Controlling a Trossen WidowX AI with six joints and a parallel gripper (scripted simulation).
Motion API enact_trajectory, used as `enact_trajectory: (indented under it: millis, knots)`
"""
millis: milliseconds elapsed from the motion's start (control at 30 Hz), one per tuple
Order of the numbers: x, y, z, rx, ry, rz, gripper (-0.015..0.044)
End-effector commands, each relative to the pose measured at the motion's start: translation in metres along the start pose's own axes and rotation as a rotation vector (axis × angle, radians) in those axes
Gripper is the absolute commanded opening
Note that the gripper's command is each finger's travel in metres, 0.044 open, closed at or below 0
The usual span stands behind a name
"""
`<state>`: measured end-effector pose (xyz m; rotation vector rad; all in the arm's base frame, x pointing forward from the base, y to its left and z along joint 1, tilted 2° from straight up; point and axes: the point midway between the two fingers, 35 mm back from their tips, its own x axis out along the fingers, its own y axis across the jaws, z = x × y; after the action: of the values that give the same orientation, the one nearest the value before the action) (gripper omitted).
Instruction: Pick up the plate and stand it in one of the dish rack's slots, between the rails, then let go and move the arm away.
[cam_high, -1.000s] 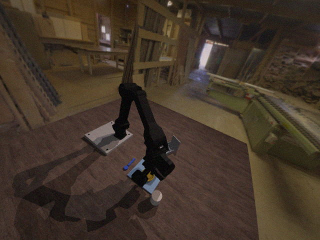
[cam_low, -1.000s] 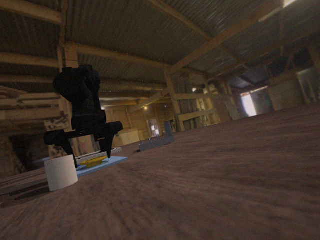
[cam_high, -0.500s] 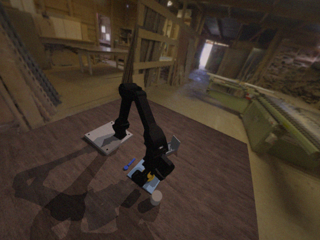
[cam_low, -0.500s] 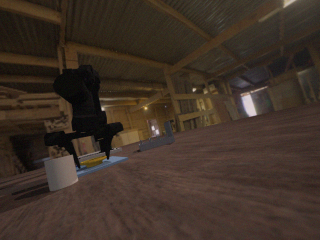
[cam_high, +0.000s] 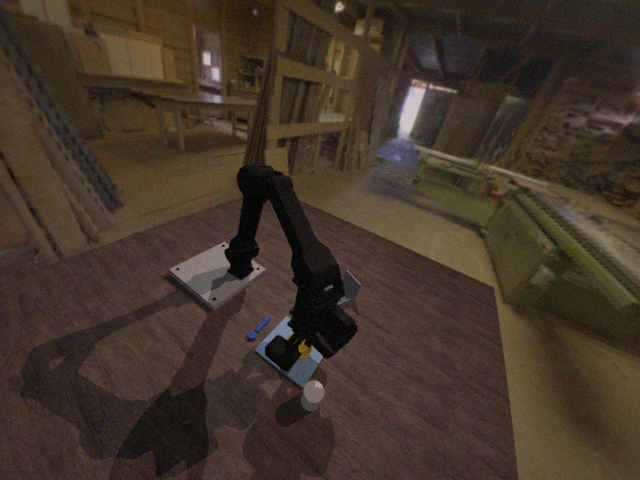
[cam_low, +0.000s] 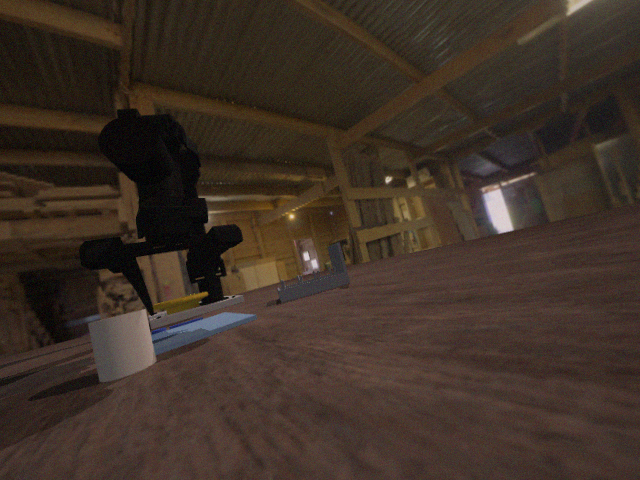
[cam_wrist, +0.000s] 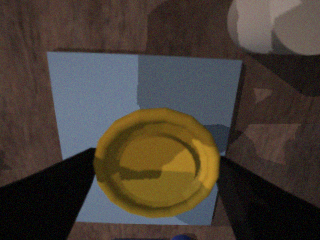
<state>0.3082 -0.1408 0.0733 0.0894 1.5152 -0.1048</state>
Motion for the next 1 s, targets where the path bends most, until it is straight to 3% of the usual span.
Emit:
enact_trajectory:
  millis: [0,967]
  knots:
    - [-0.020,-0.001,0.004,-0.003,-0.006,-0.001,0.0000]
    - [-0.123,-0.004,0.011,-0.003,-0.007,-0.001,0.0000]
